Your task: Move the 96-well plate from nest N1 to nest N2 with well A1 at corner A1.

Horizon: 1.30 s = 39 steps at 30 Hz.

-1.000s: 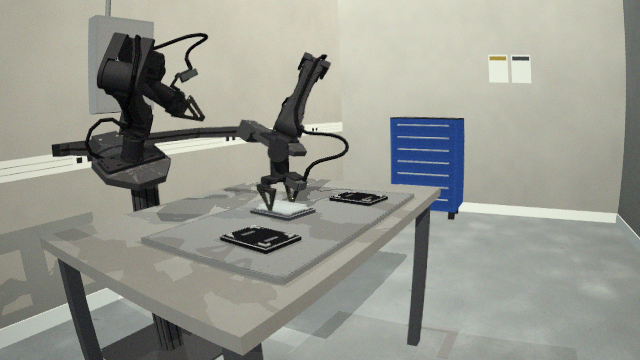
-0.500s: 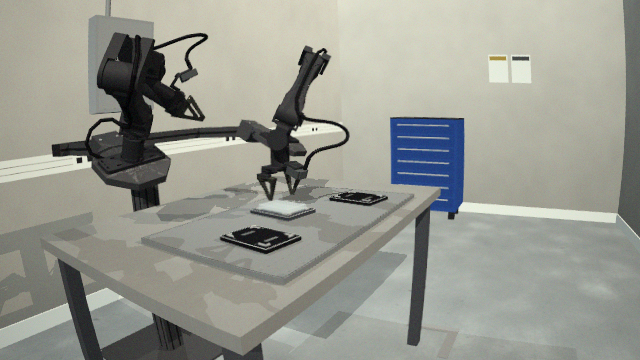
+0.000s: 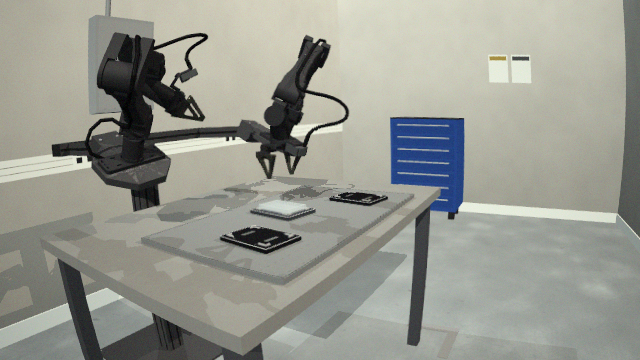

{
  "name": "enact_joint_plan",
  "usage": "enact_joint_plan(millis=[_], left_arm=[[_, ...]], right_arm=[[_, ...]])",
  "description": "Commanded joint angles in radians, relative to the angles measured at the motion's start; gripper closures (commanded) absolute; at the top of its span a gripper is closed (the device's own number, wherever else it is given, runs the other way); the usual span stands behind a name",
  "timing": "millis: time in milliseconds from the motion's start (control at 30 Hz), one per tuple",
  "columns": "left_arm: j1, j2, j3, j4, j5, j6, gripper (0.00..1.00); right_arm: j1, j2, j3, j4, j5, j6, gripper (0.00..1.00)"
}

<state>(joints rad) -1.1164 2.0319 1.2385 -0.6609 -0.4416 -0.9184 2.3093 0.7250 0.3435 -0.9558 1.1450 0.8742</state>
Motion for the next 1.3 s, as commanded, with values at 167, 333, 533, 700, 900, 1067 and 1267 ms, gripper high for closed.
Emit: enact_joint_plan(millis=[167, 333, 533, 700, 900, 1067, 1267], left_arm=[[-0.008, -0.033, -0.016, 0.017, -0.034, 0.013, 0.00], [0.039, -0.135, -0.128, 0.118, -0.114, 0.094, 0.00], [0.150, -0.355, -0.339, 0.270, -0.181, 0.268, 0.00], [0.215, -0.458, -0.425, 0.355, -0.162, 0.372, 0.00], [0.394, -0.660, -0.588, 0.536, -0.094, 0.592, 0.00], [0.581, -0.807, -0.693, 0.669, 0.006, 0.756, 0.00], [0.747, -0.899, -0.757, 0.780, 0.125, 0.881, 0.00]], right_arm=[[0.004, 0.050, 0.058, 0.049, -0.021, -0.019, 0.00], [-0.062, 0.167, 0.114, 0.192, -0.127, -0.111, 0.00], [-0.127, 0.352, 0.194, 0.448, -0.266, -0.346, 0.00], [-0.194, 0.443, 0.222, 0.586, -0.332, -0.463, 0.00], [-0.464, 0.676, 0.264, 0.878, -0.489, -0.690, 0.00], [-0.696, 0.865, 0.304, 1.064, -0.592, -0.832, 0.00], [-0.894, 1.011, 0.336, 1.206, -0.670, -0.938, 0.00]])
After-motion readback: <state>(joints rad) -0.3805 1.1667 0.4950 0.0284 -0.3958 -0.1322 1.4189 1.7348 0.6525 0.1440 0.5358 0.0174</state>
